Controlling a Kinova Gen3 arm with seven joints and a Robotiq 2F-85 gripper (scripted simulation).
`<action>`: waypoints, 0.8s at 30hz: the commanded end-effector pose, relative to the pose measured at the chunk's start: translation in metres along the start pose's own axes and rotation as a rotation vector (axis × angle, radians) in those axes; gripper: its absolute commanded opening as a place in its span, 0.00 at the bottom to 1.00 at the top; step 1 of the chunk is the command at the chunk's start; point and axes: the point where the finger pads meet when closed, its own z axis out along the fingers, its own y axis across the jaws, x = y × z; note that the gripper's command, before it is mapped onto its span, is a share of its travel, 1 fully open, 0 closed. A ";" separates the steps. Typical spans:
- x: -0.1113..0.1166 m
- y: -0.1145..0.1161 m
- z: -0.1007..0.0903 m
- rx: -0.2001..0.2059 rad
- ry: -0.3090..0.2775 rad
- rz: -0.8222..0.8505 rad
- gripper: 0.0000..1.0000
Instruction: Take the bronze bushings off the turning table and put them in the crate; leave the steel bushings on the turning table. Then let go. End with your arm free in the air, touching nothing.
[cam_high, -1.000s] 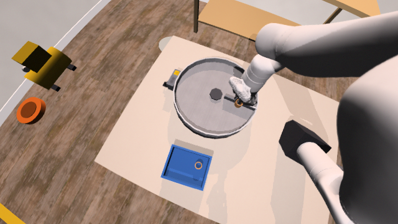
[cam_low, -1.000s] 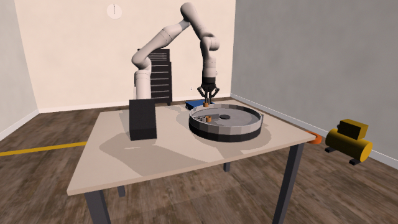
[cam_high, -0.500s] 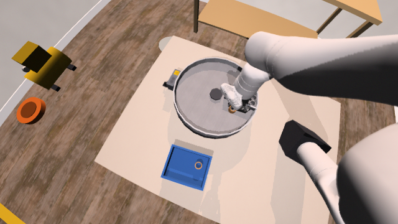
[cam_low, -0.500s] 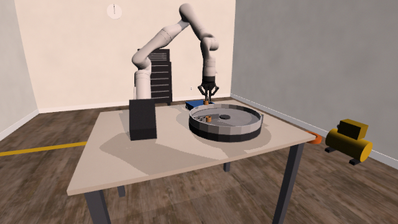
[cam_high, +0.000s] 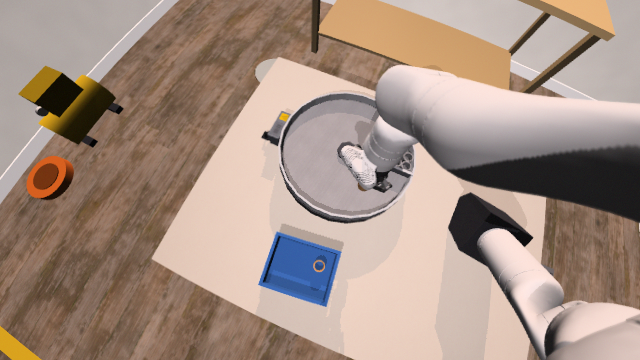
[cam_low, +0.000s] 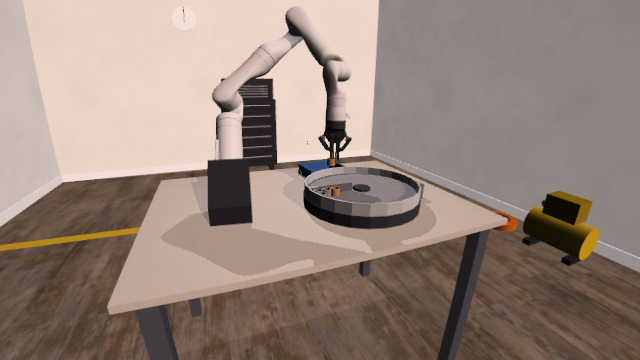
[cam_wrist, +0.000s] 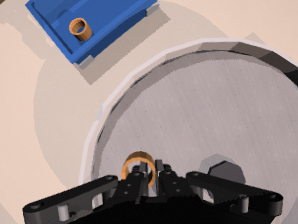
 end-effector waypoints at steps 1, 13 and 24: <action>0.032 -0.004 -0.001 -0.001 -0.003 -0.029 0.00; 0.043 -0.006 -0.001 -0.001 -0.003 -0.029 0.00; 0.098 -0.014 -0.001 -0.001 -0.003 -0.028 0.00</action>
